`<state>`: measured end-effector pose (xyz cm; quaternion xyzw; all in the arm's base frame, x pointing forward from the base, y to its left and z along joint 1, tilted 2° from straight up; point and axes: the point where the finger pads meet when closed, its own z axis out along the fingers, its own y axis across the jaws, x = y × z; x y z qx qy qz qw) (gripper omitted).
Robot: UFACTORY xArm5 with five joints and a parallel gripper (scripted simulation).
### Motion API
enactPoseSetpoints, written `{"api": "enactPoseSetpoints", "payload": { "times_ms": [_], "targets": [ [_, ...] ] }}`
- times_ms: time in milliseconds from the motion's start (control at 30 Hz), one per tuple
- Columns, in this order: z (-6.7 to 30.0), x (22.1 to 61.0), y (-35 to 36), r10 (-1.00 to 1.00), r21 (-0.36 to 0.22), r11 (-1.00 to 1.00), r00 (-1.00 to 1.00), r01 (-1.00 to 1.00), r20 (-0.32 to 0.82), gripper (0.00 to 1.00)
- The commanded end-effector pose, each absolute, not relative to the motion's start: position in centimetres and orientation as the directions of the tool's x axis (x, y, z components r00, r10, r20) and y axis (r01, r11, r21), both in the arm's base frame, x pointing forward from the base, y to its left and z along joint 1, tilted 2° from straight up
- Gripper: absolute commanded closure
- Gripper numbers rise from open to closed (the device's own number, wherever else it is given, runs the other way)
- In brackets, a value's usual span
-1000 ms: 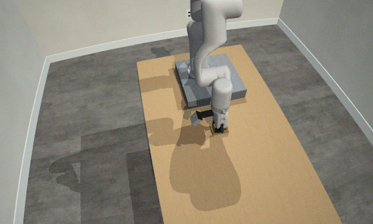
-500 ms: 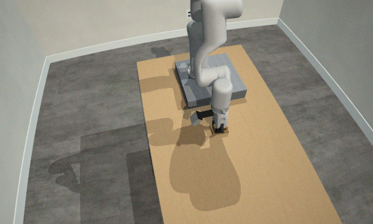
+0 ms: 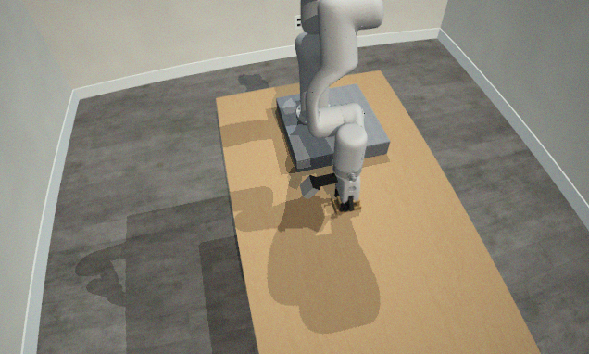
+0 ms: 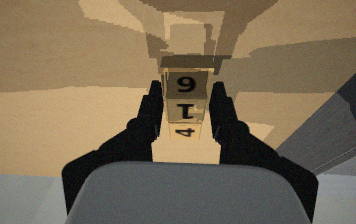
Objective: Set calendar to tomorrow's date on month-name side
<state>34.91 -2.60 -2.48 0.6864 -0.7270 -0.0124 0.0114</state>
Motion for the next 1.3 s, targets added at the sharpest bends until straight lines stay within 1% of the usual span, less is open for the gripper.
{"api": "enactPoseSetpoints", "payload": {
  "times_ms": [0,167,300,367,633,767,1067,1100,1267],
  "targets": [
    [-2.4,35.0,-2.6,-0.998,0.031,0.057,-0.057,-0.998,-0.001,0.51],
    [-1.7,35.1,-2.5,-0.998,0.031,0.057,-0.057,-0.998,0.000,0.51],
    [-0.1,35.1,-2.5,-0.998,0.031,0.057,-0.057,-0.998,0.000,0.51],
    [-0.1,35.1,-2.5,-0.998,0.031,0.057,-0.057,-0.998,0.000,0.51],
    [4.2,35.2,-2.4,-0.998,0.031,0.057,-0.057,-0.998,0.000,0.51],
    [5.7,35.3,-2.4,-0.998,0.031,0.057,-0.057,-0.998,0.000,0.51],
    [6.5,35.3,-2.4,-0.998,0.031,0.057,-0.057,-0.998,0.000,0.51],
    [6.5,35.3,-2.4,-0.998,0.031,0.057,-0.057,-0.998,0.000,0.00],
    [6.5,35.3,-2.4,-0.998,0.031,0.057,-0.057,-0.998,0.000,0.00]
  ]
}}
